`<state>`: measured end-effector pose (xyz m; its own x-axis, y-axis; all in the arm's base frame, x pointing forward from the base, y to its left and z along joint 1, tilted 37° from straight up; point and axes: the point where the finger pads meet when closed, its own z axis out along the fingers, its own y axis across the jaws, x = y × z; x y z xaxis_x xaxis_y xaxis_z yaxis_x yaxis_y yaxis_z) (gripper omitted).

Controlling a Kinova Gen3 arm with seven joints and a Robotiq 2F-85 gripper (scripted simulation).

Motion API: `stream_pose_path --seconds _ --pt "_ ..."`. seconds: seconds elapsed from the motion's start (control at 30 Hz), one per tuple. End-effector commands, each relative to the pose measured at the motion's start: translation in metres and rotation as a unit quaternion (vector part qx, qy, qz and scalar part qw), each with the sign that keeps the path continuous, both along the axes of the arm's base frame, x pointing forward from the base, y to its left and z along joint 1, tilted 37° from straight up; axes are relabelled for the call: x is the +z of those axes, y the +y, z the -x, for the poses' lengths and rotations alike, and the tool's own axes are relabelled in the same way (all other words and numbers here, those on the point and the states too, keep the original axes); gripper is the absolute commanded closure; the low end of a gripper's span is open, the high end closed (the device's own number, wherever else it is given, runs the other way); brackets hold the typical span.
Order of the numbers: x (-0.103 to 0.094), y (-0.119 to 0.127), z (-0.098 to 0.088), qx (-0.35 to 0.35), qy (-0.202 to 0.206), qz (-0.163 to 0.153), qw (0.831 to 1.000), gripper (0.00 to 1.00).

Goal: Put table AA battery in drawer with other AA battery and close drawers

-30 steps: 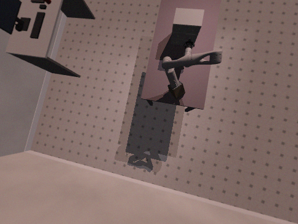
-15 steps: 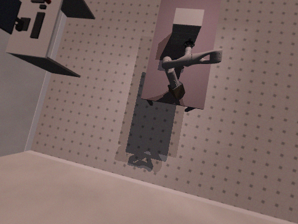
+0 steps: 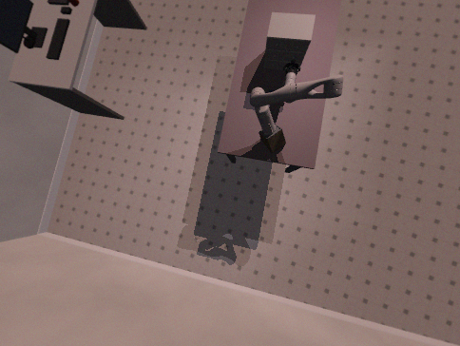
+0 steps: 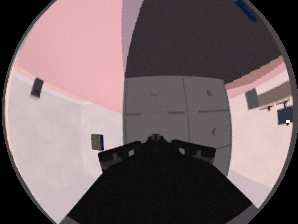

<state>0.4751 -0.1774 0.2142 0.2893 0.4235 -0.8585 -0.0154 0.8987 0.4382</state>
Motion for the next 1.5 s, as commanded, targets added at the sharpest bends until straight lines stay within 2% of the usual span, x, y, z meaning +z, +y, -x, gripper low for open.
stream_pose_path --seconds 0.0,1.47 --pt "0.0007 -0.0001 0.0001 0.0 -0.001 0.001 1.0 1.0" --pt "-0.0011 0.0007 0.004 0.0 -0.001 0.001 1.0 1.0"
